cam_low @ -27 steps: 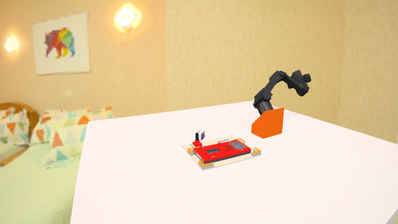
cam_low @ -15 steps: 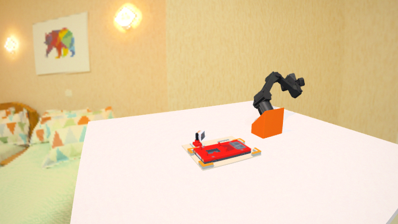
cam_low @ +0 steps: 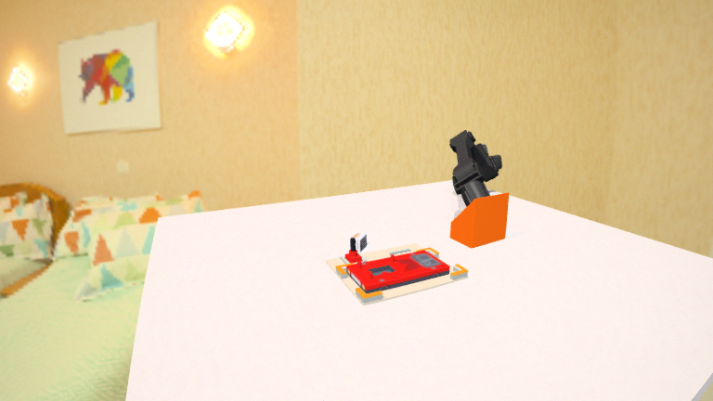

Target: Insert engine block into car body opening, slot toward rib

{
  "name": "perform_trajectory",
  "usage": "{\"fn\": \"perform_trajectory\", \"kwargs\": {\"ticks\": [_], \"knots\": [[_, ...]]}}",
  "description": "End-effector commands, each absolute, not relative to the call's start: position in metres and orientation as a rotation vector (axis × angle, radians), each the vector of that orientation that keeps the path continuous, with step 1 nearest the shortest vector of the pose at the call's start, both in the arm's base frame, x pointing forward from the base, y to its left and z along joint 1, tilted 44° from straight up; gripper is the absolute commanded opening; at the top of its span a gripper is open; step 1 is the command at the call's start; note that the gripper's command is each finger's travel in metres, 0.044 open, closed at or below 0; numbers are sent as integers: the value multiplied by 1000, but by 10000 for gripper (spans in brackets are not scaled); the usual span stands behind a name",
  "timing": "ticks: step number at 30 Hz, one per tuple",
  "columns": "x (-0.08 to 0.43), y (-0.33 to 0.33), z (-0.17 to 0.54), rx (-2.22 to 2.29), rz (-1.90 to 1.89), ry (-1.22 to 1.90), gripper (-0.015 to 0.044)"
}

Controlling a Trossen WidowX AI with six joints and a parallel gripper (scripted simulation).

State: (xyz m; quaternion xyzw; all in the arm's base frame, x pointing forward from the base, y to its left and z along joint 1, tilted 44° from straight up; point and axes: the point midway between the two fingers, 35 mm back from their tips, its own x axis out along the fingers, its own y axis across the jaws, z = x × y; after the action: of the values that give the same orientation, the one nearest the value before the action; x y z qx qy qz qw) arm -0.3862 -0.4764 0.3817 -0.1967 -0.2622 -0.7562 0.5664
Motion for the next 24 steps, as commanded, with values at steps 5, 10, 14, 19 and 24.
{"fn": "perform_trajectory", "kwargs": {"ticks": [5,10,14,19,24], "knots": [[-304,-523,401,-381,-1692,-584,440],[-246,-545,414,-336,-1629,-559,440],[-199,-557,424,-303,-1577,-536,440],[-138,-565,435,-264,-1509,-505,440],[-77,-566,445,-228,-1438,-470,440]]}}
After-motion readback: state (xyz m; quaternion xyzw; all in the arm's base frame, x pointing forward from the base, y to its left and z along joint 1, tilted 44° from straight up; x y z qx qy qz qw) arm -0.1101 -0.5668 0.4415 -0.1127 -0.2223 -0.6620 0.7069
